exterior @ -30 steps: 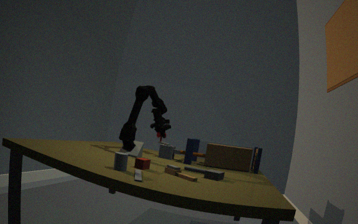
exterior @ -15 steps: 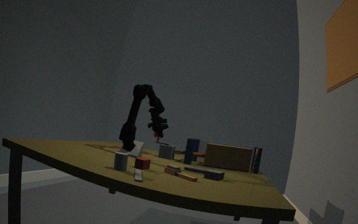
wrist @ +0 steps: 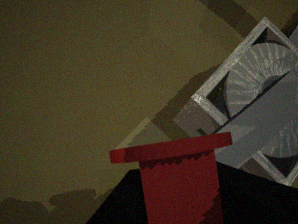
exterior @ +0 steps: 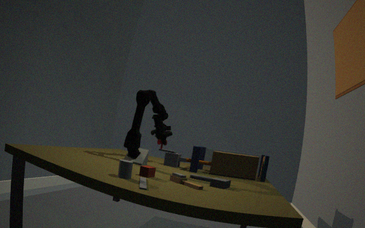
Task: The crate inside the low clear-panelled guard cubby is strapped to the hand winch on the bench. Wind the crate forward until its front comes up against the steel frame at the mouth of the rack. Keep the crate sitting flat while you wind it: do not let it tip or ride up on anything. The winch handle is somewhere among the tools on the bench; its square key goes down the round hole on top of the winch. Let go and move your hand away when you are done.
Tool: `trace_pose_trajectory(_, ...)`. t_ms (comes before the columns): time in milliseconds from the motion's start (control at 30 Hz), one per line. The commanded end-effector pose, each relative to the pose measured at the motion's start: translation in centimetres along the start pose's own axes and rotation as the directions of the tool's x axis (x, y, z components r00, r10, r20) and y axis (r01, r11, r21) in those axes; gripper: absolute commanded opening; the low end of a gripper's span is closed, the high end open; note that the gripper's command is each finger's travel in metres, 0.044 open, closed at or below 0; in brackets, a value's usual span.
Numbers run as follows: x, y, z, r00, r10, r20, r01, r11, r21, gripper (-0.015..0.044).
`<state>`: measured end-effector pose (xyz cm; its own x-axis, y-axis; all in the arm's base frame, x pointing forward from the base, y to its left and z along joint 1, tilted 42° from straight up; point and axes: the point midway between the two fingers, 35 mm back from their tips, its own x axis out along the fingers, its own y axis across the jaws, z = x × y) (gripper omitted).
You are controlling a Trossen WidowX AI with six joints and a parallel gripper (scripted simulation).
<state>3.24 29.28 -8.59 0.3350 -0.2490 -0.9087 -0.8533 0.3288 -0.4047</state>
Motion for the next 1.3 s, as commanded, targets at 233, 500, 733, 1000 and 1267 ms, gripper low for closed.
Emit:
trace_pose_trajectory(233,-0.5,-1.4,-2.1,1.0,-0.015,-0.026,0.014,1.0,-0.012,0.0)
trace_pose_trajectory(500,-1.1,-3.0,-3.3,1.0,-0.016,-0.027,0.016,1.0,-0.012,0.0)
trace_pose_trajectory(733,-1.6,-4.7,-4.2,0.999,-0.017,-0.028,0.017,1.0,-0.012,0.0)
trace_pose_trajectory(1000,-1.8,-6.0,-4.6,0.999,-0.018,-0.029,0.018,1.0,-0.012,0.0)
trace_pose_trajectory(1267,-1.9,-7.3,-4.8,0.999,-0.019,-0.029,0.019,1.0,-0.012,0.0)
